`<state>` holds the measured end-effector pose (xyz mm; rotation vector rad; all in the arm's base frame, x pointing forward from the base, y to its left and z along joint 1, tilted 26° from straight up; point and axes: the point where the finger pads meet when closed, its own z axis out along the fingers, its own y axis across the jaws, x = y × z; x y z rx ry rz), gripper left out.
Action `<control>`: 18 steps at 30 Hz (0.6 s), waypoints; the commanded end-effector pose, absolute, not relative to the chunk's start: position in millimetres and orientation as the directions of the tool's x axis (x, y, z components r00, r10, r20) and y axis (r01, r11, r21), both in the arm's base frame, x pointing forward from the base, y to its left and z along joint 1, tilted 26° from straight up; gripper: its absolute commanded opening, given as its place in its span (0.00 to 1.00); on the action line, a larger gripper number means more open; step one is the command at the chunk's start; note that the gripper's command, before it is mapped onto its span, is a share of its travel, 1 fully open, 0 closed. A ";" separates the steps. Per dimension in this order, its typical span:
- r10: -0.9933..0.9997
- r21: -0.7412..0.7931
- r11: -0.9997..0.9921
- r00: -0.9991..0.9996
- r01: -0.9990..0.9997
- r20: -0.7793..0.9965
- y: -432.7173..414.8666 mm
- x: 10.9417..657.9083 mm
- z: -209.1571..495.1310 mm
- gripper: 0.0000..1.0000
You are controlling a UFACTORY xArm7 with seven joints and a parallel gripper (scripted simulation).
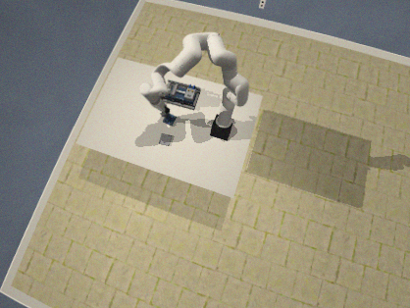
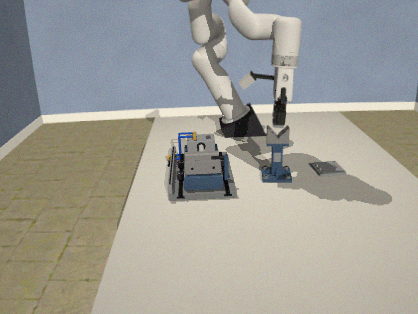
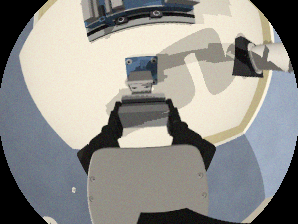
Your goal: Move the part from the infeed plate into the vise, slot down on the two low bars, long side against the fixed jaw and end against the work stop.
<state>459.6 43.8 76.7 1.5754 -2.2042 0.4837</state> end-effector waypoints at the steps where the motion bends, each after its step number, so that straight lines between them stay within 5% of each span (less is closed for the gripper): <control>1: -0.831 -0.057 0.308 -0.298 -0.950 0.470 44.8 460.9 78.1 0.00; 18: -0.849 -0.057 0.308 -0.301 -0.950 0.434 44.4 460.7 78.3 0.00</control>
